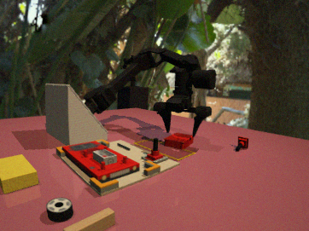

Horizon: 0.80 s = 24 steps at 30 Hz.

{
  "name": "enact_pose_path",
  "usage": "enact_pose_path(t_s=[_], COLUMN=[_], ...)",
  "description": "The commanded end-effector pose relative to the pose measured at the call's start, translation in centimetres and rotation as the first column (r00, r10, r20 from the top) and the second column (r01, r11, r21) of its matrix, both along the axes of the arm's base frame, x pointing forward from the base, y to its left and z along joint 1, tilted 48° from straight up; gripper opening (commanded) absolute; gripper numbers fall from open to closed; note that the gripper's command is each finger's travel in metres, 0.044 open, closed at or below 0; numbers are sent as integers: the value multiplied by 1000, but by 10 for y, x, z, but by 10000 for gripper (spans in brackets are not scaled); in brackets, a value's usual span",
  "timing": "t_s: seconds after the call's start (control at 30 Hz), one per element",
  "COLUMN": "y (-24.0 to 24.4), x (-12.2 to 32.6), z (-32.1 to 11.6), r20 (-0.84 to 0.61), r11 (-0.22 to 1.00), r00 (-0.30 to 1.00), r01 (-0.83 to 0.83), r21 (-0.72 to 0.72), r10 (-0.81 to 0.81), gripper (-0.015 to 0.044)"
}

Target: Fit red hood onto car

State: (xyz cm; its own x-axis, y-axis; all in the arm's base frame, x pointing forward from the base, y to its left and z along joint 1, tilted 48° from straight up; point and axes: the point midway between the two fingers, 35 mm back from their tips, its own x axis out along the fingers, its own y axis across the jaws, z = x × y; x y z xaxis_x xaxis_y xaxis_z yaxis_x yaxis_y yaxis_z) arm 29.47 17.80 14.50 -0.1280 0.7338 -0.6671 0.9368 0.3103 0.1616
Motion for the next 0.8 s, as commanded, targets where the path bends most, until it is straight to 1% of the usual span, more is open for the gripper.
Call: enact_pose_path(t_s=[0.0,0.77], y=[3,11], x=[-2,-4], z=[-4,-10], r20=[-10,-10], r11=[1000,1000], r00=[1000,1000], r01=[3,3], r21=[5,5], r10=[-3,-3], gripper=[440,440])
